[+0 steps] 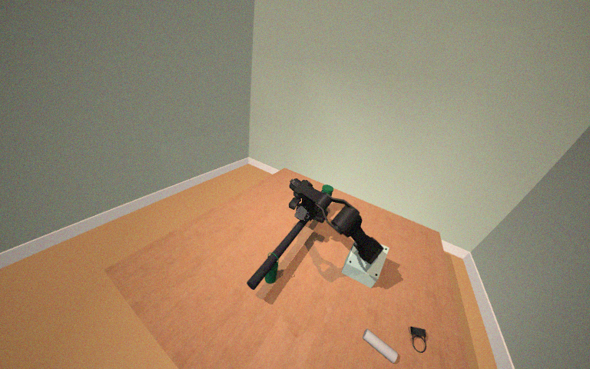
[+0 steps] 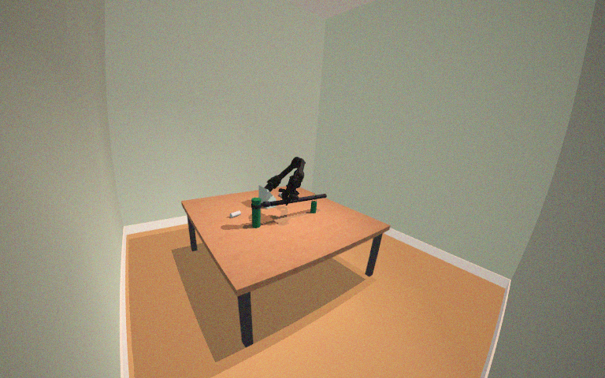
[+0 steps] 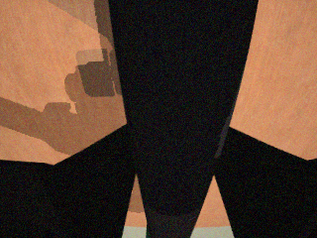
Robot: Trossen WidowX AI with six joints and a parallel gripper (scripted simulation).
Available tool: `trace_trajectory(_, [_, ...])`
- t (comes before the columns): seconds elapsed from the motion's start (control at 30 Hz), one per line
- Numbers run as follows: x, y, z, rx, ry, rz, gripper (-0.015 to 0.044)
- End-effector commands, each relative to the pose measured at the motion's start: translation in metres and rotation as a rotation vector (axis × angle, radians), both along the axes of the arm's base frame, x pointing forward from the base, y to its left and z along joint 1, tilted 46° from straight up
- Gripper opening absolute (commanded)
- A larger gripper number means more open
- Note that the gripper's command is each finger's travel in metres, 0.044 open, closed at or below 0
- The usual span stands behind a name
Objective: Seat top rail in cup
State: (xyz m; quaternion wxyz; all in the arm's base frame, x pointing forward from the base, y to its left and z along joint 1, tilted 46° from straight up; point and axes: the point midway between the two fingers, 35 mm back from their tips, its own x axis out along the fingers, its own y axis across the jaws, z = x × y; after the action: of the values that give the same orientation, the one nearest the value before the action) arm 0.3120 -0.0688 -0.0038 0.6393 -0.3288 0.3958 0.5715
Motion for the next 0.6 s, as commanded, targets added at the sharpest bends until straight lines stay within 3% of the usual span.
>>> trace_trajectory(0.0, [0.003,-0.009,0.001,-0.012,-0.007,-0.011,0.0000])
trace_trajectory(0.57, [-0.002,-0.018,-0.014,-0.001,-0.002,-0.001,0.0000])
